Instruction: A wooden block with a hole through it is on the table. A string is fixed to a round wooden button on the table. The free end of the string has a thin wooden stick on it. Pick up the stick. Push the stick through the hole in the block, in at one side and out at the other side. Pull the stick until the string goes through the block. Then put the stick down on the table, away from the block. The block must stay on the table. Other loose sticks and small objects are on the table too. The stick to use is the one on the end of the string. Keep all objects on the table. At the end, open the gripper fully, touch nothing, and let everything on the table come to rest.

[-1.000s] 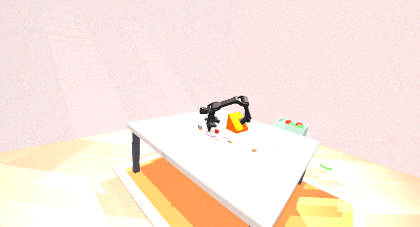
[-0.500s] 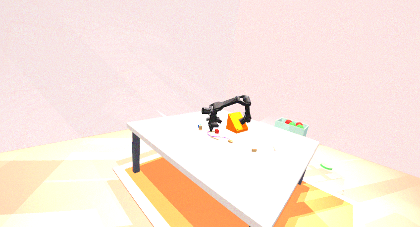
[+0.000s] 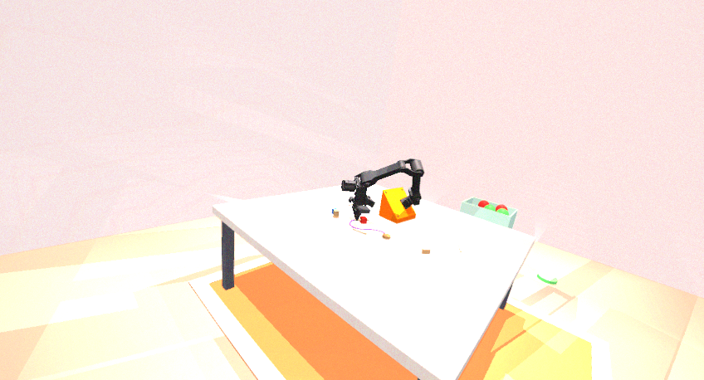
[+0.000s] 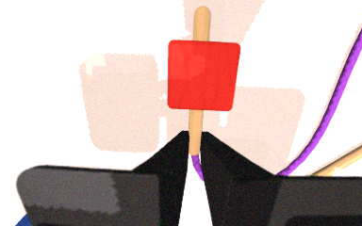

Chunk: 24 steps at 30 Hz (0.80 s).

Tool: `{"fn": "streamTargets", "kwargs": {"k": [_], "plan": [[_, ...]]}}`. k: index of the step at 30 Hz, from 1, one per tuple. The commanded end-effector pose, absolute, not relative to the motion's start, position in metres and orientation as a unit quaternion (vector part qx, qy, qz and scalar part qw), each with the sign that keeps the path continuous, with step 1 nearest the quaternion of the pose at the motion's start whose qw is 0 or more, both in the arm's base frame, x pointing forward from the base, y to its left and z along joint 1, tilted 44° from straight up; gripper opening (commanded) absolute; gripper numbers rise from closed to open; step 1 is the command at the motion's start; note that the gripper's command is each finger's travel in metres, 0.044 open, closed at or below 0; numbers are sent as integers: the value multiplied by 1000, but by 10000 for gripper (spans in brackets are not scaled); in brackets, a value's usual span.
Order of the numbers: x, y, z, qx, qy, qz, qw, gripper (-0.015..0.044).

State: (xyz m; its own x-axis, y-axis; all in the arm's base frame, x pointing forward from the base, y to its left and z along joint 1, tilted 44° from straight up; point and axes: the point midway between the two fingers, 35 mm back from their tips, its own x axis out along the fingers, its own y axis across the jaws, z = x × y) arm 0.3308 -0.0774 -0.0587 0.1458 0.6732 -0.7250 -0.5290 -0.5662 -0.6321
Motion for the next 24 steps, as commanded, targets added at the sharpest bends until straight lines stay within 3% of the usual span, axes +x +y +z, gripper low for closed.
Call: {"fn": "streamTargets", "kwargs": {"k": [1, 9, 14, 24], "plan": [[324, -74, -58, -597, -57, 653, 463, 0], [318, -71, -56, -597, -57, 652, 463, 0], [322, -73, -56, -600, -60, 651, 462, 125], [312, -126, 0, -600, -59, 651, 461, 125]]}}
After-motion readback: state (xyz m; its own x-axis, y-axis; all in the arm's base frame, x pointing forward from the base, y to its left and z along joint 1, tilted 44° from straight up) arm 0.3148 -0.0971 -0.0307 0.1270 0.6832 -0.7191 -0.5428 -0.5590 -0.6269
